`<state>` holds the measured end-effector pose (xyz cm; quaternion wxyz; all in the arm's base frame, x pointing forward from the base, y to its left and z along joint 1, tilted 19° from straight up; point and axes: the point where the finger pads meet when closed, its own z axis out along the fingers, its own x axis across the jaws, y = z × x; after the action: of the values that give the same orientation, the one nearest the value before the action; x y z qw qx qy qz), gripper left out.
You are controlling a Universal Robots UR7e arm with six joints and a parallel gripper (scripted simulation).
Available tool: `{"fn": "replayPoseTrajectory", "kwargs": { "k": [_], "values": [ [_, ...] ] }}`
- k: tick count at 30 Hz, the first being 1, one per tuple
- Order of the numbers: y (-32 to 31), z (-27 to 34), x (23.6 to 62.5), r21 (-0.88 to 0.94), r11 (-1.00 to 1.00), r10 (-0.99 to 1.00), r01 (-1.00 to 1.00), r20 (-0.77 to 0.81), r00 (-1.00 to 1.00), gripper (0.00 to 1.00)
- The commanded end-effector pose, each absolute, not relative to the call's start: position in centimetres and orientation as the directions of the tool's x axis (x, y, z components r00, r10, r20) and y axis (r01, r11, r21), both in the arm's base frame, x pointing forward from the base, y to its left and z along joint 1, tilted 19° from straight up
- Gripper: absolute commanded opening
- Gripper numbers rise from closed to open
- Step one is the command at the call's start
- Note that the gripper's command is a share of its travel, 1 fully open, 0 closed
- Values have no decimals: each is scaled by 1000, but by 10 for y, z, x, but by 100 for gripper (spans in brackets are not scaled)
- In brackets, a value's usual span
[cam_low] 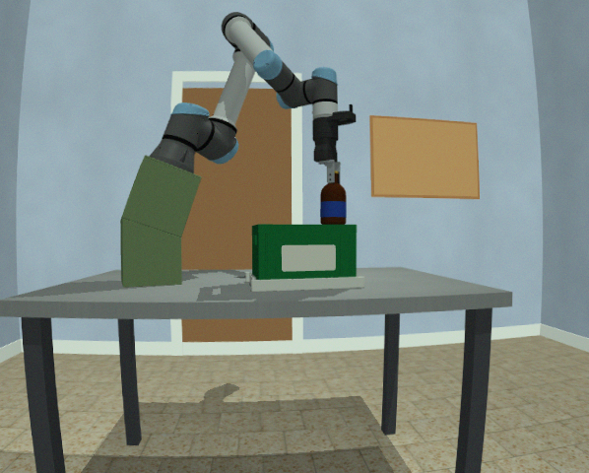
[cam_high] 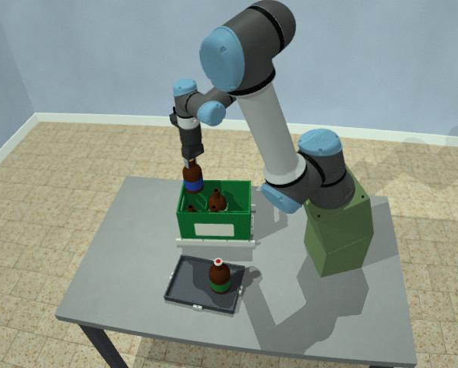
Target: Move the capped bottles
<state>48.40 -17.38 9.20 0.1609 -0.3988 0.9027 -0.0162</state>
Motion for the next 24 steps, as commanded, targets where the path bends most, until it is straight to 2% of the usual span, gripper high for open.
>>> {"fn": "replayPoseTrajectory", "kwargs": {
  "k": [1, 24],
  "values": [
    [-176, 101, 483, -159, 681, -725, -714, -278, -630, 0],
    [-174, 103, 480, -155, 681, -725, -716, -278, -630, 0]
  ]
}}
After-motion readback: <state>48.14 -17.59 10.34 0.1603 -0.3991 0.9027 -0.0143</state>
